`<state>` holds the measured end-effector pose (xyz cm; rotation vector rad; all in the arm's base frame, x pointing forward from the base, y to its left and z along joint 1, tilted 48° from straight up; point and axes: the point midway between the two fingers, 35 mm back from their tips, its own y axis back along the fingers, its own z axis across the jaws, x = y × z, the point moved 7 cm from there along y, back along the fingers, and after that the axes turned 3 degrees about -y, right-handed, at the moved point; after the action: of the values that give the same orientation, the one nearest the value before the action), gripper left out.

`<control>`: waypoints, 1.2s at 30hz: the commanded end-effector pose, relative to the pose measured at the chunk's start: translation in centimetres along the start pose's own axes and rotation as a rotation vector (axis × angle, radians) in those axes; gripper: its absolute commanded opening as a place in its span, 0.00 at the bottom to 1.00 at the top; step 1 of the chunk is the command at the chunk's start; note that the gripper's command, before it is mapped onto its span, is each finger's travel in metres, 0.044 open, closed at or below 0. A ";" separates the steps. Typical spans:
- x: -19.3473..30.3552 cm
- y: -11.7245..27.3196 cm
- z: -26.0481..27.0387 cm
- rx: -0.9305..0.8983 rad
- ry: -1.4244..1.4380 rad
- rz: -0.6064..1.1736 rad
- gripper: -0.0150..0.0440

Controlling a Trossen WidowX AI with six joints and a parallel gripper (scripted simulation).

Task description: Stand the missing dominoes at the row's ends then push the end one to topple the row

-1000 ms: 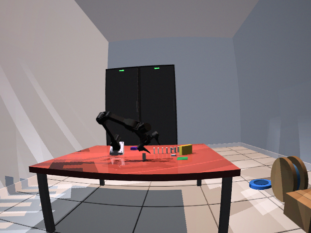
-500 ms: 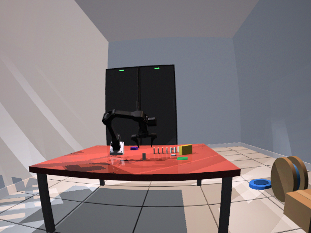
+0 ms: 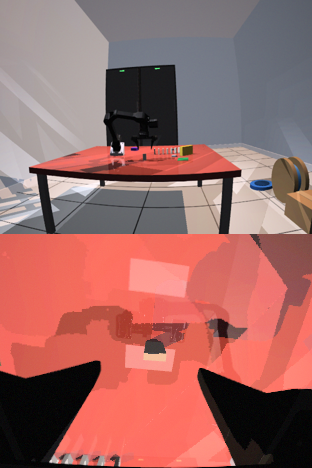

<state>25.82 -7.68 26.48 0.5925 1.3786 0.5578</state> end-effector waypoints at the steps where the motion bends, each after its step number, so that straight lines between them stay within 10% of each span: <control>1: -0.1 -2.8 -0.3 0.008 0.003 -0.007 1.00; 18: -0.2 -5.3 -0.5 0.008 0.003 -0.013 1.00; 30: -0.2 -5.3 -0.5 0.008 0.003 -0.013 0.47; 36: -0.2 -5.3 -0.5 0.008 0.003 -0.013 0.44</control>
<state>25.44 -11.68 23.00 0.5883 1.3856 0.5386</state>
